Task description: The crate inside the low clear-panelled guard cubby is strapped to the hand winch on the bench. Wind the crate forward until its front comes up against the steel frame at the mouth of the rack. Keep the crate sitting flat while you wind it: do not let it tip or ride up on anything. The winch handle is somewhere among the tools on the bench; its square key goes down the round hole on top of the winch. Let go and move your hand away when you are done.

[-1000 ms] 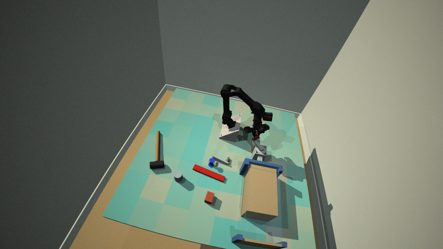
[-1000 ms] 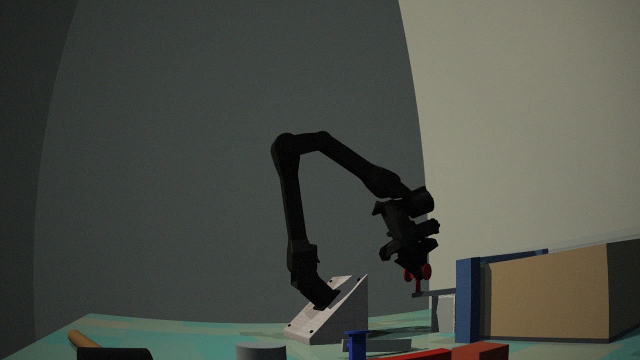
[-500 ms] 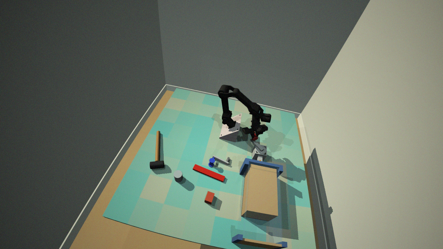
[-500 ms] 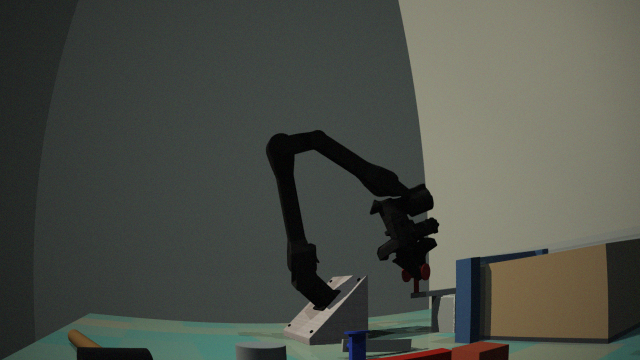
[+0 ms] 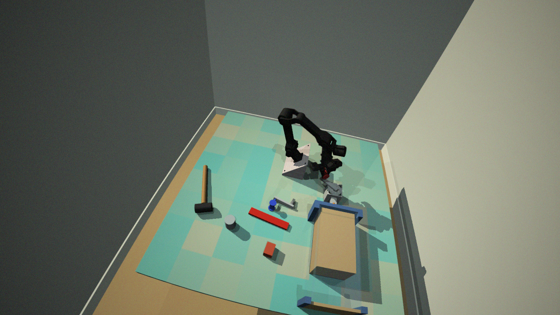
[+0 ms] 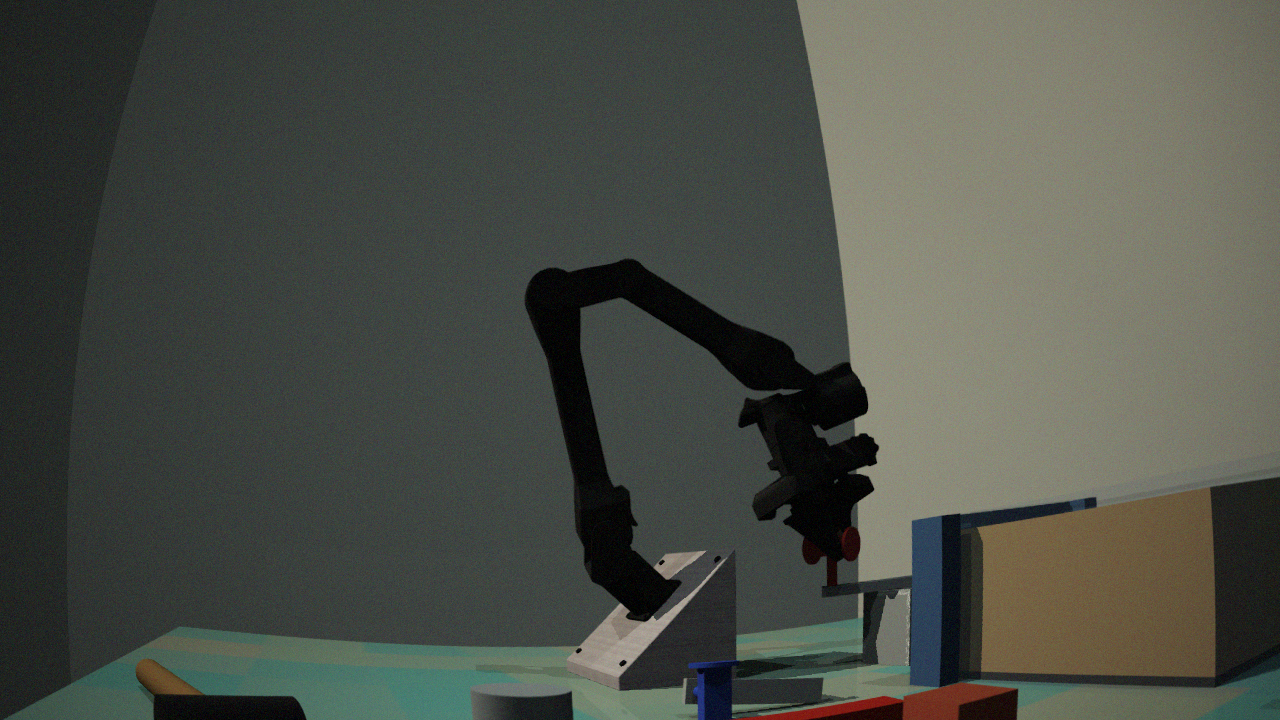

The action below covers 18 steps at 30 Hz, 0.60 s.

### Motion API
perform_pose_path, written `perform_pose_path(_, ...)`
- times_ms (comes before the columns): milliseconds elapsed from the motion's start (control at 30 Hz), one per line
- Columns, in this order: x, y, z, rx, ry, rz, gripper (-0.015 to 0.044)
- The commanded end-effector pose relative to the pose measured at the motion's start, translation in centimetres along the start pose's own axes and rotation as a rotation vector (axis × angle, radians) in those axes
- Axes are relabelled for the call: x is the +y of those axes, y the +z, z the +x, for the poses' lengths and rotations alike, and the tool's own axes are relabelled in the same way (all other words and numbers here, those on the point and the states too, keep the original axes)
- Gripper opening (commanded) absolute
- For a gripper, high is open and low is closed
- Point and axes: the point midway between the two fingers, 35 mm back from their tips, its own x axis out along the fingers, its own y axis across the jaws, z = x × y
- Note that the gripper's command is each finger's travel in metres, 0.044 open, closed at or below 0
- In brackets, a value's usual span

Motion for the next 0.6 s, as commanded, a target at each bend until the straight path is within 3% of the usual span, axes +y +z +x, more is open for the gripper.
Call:
perform_pose_path(0, -1.5, 0.8, 0.5, -0.015, -0.037, 0.007, 0.0)
perform_pose_path(567, -2.9, 2.2, 1.1, -0.016, -0.039, 0.007, 0.0)
